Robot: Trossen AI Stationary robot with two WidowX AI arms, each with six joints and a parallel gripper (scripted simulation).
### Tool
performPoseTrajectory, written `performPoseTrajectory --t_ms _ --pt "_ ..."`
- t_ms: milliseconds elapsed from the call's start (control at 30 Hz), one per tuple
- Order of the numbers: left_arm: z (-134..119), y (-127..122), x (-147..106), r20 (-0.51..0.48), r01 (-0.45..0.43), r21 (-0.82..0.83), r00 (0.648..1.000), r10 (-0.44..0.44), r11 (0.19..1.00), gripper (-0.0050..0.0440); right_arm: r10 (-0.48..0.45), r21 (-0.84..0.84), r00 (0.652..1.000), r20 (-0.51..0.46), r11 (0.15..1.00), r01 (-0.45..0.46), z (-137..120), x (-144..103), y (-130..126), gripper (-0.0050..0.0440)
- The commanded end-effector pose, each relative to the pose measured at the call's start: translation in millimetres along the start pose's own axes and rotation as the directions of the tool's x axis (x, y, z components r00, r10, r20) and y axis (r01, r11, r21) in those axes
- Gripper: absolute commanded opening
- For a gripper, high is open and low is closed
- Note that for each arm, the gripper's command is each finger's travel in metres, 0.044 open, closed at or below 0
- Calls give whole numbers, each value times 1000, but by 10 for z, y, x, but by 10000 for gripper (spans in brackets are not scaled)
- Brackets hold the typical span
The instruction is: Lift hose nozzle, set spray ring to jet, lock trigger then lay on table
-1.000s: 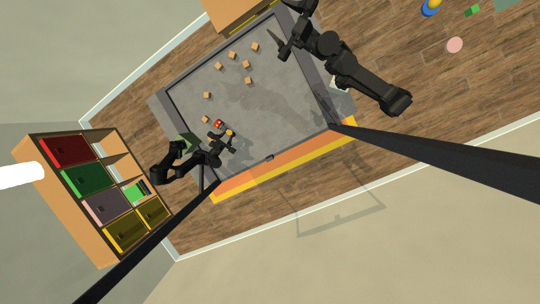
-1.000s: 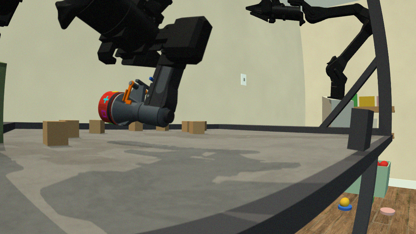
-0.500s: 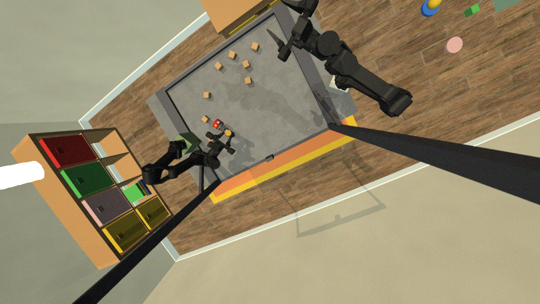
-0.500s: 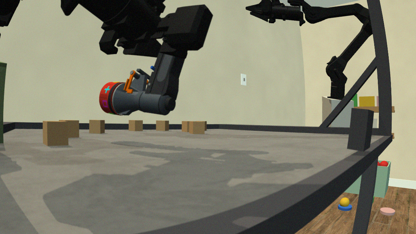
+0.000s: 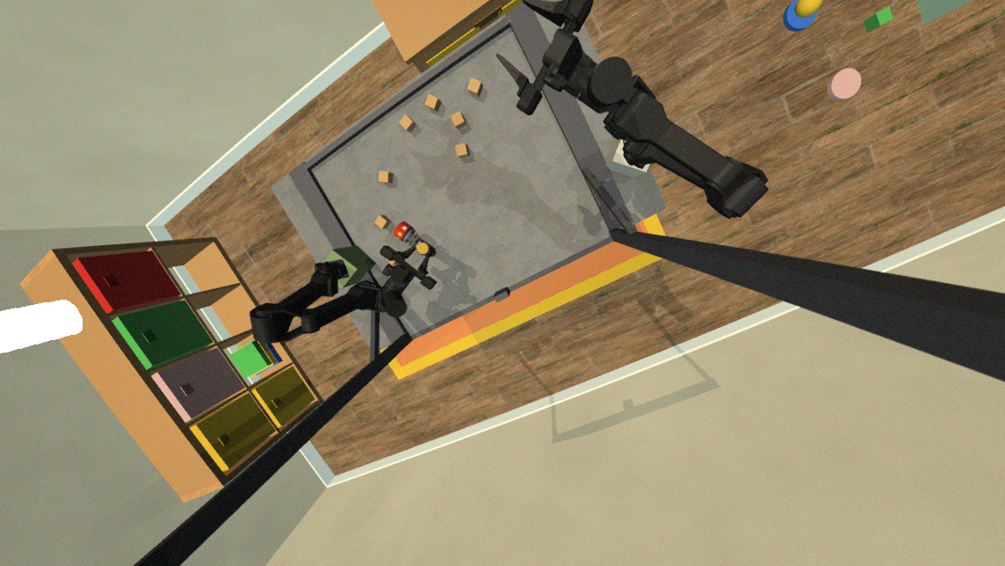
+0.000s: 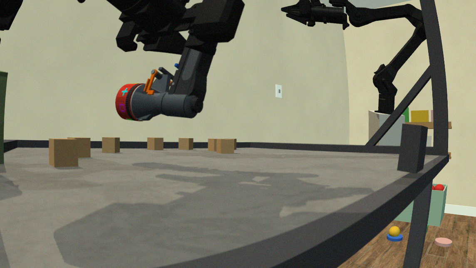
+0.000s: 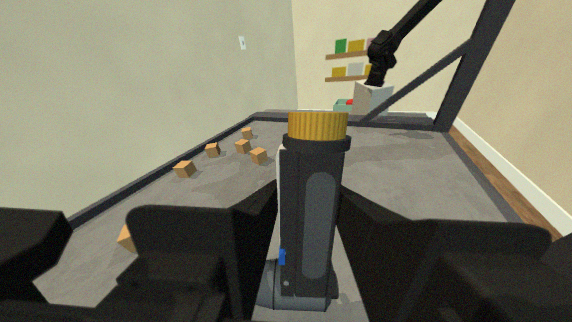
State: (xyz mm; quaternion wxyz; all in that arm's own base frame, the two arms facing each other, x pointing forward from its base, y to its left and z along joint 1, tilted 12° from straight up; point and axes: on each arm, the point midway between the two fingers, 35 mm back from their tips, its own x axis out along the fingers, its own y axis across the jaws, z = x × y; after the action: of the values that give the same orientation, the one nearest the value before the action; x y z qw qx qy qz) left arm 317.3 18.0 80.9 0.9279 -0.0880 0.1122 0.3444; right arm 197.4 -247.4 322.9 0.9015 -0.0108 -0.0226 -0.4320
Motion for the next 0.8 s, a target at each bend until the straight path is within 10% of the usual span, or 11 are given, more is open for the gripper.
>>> performPoseTrajectory --t_ms 0,767 --pt "173 -39 -15 24 7 -30 1000 -6 1000 167 1 0 1000 18 1000 -1 72 -5 0 407" --pt "237 -39 -29 27 9 -33 1000 -8 999 167 1 0 1000 18 1000 -1 72 -5 0 407"
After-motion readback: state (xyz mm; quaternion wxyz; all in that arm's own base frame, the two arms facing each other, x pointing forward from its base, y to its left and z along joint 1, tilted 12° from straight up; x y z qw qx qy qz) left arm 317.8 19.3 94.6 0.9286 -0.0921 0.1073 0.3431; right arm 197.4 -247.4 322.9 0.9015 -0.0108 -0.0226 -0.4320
